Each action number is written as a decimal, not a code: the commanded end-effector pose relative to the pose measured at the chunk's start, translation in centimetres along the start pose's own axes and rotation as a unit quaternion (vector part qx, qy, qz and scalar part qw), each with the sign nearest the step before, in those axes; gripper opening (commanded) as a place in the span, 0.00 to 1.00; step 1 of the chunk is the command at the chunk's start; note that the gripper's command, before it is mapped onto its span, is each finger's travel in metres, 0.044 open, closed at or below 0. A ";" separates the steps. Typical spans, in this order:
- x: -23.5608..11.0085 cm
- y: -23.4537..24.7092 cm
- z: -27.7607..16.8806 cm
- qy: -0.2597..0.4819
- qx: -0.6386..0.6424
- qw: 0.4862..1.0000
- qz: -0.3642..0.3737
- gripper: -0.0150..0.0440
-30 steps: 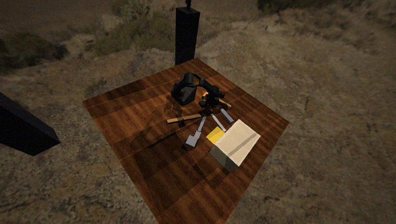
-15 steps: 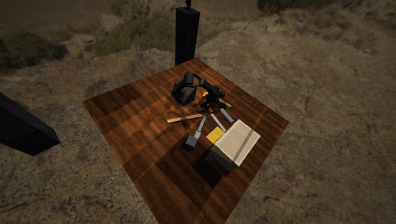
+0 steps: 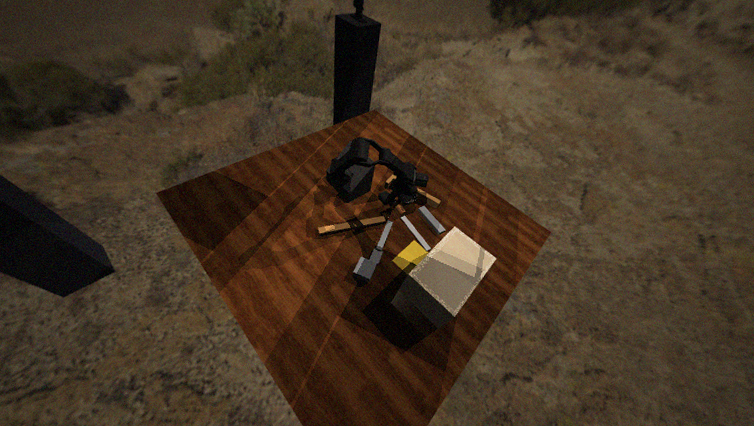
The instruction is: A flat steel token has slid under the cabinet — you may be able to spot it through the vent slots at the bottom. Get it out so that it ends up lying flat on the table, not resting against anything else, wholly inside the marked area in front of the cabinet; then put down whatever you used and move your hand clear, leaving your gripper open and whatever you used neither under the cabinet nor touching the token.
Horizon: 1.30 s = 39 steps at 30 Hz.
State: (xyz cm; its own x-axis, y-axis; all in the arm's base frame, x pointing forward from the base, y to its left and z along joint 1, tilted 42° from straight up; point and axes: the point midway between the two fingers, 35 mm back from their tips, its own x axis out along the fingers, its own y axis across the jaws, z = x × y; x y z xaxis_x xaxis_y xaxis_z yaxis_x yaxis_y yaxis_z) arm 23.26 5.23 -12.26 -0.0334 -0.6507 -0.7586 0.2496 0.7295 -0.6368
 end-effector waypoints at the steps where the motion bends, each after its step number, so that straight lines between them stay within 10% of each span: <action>1: 0.0 0.0 0.0 0.000 0.000 1.000 0.000 0.51; 12: 0.0 0.0 0.0 0.000 0.000 1.000 0.000 0.25; 39: 0.0 0.0 3.6 0.002 -0.003 1.000 -0.002 0.25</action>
State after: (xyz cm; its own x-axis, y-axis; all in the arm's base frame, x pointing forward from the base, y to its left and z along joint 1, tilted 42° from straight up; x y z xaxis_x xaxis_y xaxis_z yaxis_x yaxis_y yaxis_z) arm 25.96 4.61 -11.79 -0.0357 -0.6573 -0.7528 0.2399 0.7256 -0.6450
